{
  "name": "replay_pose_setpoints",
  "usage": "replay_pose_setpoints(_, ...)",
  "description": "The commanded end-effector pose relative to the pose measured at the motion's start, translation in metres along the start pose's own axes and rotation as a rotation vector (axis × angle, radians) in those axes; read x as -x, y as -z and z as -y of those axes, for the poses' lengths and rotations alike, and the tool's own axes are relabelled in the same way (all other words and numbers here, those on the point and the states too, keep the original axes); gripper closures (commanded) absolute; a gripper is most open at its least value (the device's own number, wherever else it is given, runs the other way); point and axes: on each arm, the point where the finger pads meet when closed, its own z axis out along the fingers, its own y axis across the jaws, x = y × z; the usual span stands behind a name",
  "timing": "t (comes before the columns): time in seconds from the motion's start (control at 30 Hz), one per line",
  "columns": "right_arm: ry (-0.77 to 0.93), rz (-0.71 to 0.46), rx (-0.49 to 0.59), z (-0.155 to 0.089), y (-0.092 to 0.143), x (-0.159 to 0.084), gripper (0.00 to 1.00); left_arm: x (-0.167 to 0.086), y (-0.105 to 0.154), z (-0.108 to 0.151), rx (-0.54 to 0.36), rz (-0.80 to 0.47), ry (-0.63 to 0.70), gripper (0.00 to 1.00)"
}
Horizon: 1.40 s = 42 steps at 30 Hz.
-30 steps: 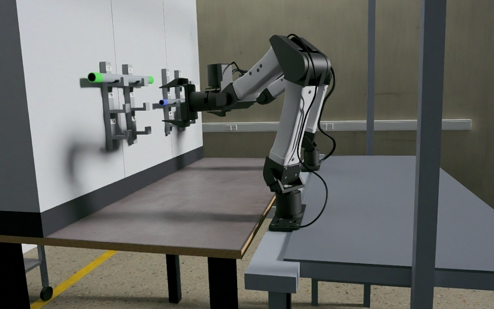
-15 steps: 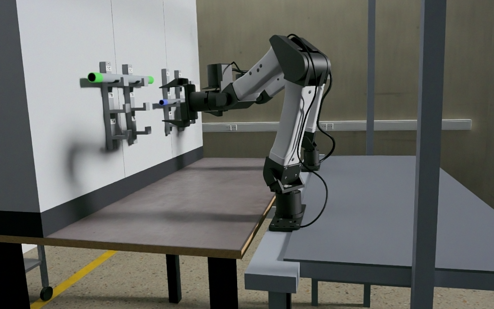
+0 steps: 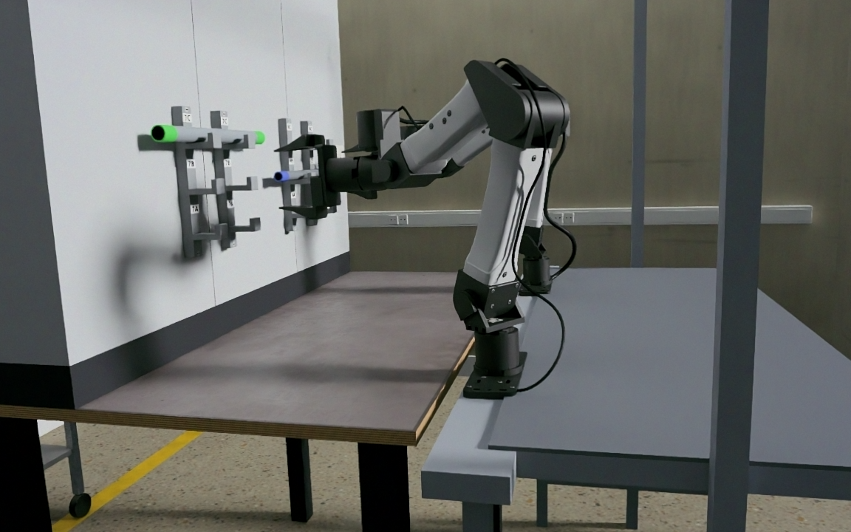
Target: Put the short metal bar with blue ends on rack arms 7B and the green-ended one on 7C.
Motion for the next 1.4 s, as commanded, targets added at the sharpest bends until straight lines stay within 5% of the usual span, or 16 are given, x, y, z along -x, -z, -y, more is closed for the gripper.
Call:
replay_pose_setpoints(0.0,0.005,0.008,-0.030,0.010,-0.008,0.003,0.00,-0.003,0.005,-0.010,0.040,-0.004,0.016,0.00)
replay_pose_setpoints(1.37,0.005,0.008,-0.030,0.011,-0.048,0.004,0.00,-0.003,0.005,-0.010,0.040,-0.004,0.016,0.00)
